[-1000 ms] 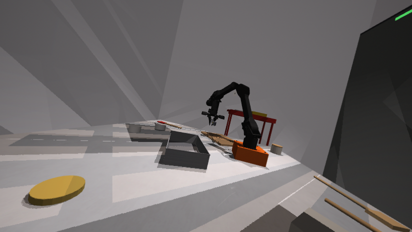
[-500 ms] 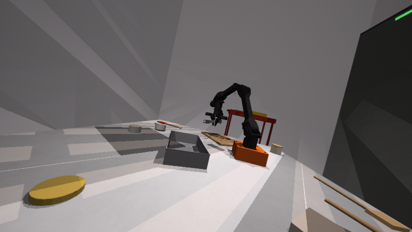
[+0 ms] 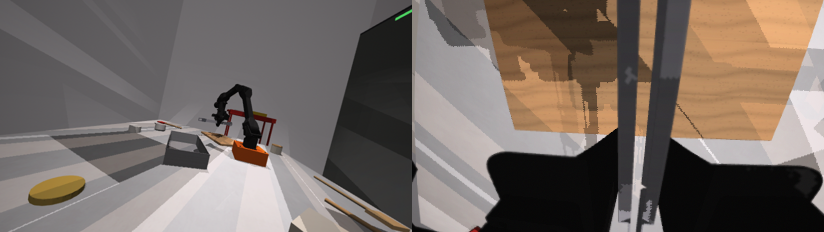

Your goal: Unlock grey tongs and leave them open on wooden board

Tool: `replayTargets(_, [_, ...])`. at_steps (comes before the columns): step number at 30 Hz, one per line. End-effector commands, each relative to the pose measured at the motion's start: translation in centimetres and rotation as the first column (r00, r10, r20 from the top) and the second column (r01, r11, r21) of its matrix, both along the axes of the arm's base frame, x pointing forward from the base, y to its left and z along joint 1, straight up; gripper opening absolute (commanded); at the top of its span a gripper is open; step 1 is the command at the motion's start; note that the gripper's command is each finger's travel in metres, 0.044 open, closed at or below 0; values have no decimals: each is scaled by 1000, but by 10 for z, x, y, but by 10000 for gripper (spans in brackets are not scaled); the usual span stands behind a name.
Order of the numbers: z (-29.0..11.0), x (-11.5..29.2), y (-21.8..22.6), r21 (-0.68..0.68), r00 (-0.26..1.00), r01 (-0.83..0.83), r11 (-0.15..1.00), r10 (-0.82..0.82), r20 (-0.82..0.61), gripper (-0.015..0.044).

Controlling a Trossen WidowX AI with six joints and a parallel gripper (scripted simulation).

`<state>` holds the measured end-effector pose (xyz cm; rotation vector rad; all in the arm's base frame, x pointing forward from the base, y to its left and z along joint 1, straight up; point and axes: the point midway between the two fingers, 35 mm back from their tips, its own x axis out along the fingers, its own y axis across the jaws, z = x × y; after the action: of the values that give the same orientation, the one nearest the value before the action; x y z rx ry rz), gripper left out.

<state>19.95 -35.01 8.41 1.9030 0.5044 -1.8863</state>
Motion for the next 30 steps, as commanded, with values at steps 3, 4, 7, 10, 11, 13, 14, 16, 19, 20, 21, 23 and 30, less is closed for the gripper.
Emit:
replayTargets(3, [1, -13, -9, 3, 969, 248, 969, -248, 5, -150])
replayTargets(4, [1, -15, -10, 4, 958, 288, 958, -288, 6, -150])
replayTargets(7, [1, -21, -14, 7, 915, 403, 915, -403, 9, -150])
replayTargets(10, [1, -28, -17, 10, 859, 511, 859, -511, 12, -150])
replayTargets(11, [1, -30, -18, 11, 838, 546, 838, -546, 12, -150])
replayTargets(13, [1, -34, -21, 14, 790, 612, 790, -613, 14, -150])
replayTargets(14, [1, -36, -22, 15, 765, 644, 765, -644, 14, -150])
replayTargets(16, [1, -40, -24, 17, 709, 704, 710, -705, 15, -150])
replayTargets(19, [1, -47, -27, 21, 618, 786, 618, -786, 17, -150])
replayTargets(20, [1, -49, -28, 22, 585, 810, 586, -811, 17, -150])
replayTargets(21, [1, -51, -29, 24, 552, 833, 552, -834, 17, -150])
replayTargets(23, [1, -54, -31, 26, 506, 862, 506, -863, 18, -150])
replayTargets(30, [1, -55, -31, 26, 500, 866, 500, -866, 18, -150])
